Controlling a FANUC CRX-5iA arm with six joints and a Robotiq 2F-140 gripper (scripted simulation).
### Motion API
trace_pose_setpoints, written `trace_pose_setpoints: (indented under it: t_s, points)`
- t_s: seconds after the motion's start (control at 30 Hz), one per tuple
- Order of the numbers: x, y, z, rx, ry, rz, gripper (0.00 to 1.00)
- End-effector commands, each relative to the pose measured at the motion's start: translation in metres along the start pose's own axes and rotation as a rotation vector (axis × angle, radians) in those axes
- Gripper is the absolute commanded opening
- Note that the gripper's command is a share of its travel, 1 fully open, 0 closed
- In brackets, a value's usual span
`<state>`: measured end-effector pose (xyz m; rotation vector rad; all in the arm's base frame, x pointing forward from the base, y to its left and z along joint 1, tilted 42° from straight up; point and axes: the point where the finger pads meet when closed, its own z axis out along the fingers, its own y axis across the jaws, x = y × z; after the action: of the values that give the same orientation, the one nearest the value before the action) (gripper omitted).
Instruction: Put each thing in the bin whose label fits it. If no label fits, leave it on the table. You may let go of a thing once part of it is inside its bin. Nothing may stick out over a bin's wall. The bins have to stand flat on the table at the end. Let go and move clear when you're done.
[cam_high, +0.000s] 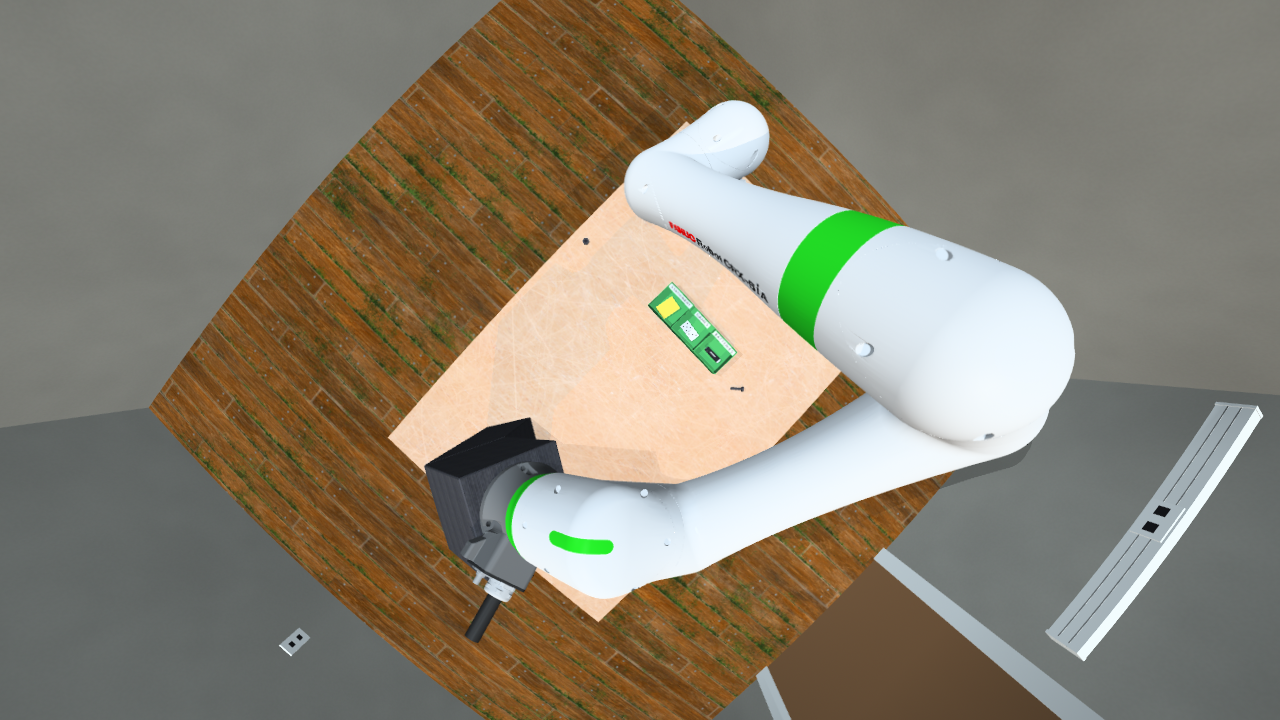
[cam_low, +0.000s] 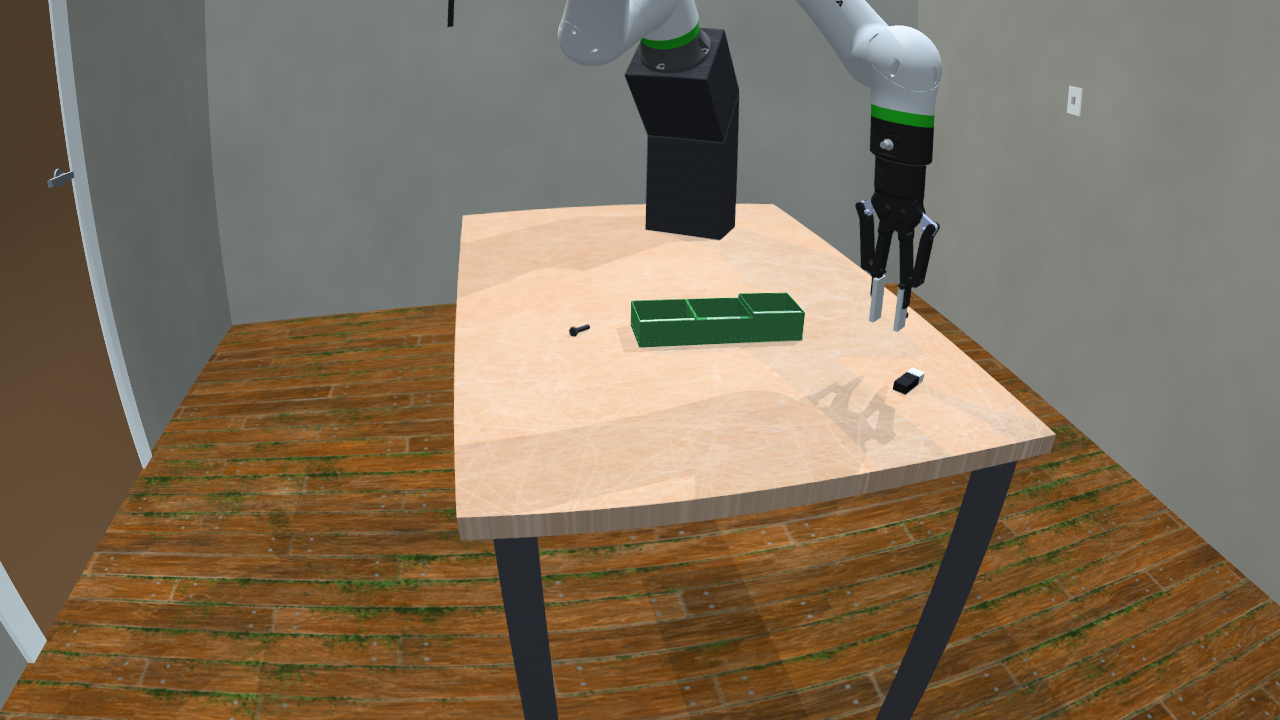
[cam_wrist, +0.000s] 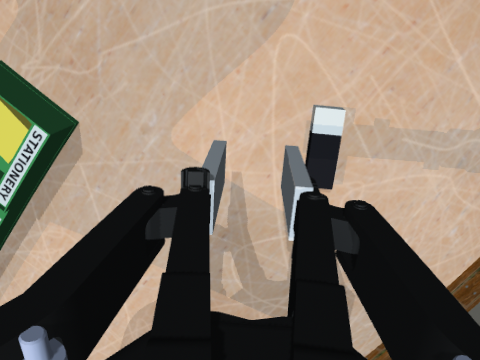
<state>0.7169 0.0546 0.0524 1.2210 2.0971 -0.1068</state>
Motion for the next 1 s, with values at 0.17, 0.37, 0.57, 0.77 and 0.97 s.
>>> trace_pose_setpoints:
  t_s: [0.17, 0.37, 0.57, 0.77, 0.97]
  points:
    - [-0.004, 0.061, 0.0, -0.002, -0.023, 0.018, 0.31]
    - [-0.004, 0.061, 0.0, -0.002, -0.023, 0.018, 0.31]
    - [-0.004, 0.058, 0.0, -0.002, -0.023, 0.018, 0.31]
    - [-0.003, 0.056, 0.0, -0.002, -0.023, 0.018, 0.31]
    - [-0.003, 0.055, 0.001, -0.002, -0.023, 0.018, 0.31]
